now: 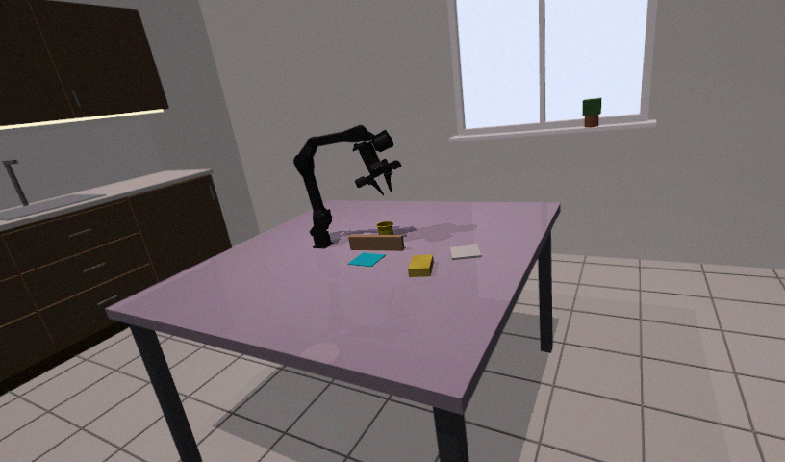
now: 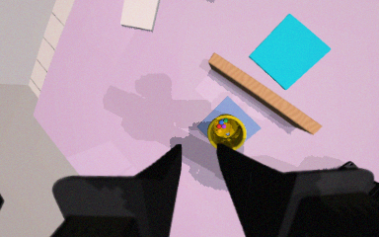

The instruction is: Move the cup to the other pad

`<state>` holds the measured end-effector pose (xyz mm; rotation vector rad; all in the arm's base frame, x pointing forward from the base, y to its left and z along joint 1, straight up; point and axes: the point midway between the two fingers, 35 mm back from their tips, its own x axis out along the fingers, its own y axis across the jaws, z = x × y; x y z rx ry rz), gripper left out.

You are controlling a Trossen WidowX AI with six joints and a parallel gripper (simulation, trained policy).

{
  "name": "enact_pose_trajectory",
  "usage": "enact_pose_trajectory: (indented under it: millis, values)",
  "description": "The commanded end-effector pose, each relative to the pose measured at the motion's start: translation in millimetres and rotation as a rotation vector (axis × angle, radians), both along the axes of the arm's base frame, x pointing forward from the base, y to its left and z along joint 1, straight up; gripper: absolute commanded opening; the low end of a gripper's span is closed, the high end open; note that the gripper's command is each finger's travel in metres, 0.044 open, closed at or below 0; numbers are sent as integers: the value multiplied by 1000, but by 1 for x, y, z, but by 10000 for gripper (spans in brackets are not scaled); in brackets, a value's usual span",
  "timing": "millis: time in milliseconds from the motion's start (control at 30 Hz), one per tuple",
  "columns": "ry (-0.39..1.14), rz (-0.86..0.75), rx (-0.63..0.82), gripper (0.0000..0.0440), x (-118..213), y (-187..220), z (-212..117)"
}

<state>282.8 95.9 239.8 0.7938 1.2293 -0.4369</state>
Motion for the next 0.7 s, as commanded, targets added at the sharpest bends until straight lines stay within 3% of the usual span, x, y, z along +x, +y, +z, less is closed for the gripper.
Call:
enact_pose_trajectory:
  millis: [0,667]
  values:
    - [61,-22,-25,156,-3,-2,-8]
    - [321,-105,-143,170,-23,-12,-55]
